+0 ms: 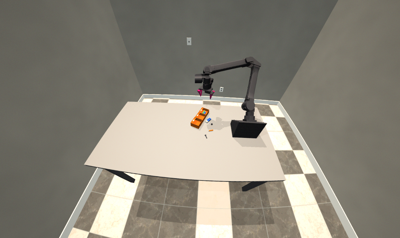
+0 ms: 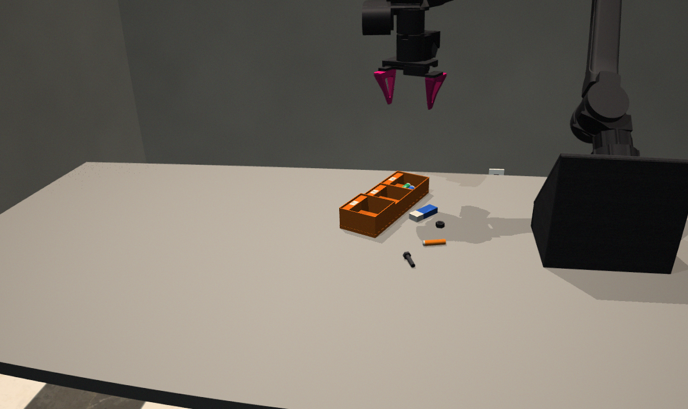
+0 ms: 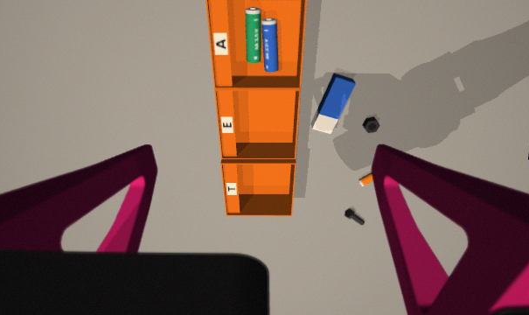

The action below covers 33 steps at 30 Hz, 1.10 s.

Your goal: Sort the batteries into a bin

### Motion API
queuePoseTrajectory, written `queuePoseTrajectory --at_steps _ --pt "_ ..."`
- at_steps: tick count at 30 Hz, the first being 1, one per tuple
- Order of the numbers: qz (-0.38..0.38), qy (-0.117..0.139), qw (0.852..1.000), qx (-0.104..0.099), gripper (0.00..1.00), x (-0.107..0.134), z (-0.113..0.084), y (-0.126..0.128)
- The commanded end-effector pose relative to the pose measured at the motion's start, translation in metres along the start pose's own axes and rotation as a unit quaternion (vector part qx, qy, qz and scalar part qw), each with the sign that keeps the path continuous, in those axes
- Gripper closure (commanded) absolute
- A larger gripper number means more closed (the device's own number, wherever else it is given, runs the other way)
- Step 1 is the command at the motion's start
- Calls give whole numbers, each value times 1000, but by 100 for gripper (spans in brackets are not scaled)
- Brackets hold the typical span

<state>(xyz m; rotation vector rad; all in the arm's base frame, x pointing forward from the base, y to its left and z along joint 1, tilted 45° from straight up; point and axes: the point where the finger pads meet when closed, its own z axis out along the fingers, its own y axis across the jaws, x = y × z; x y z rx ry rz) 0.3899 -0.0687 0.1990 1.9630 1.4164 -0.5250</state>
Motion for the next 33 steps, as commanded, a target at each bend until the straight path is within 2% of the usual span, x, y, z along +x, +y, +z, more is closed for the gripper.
queuePoseTrajectory --at_steps 1,23,24,33 --pt "9 5 1000 -13 0 2 -8 0" --pt "7 6 1000 -14 0 3 -9 -1" --pt "9 5 1000 -12 0 -1 -9 6" --pt "9 5 1000 -12 0 -1 -9 7"
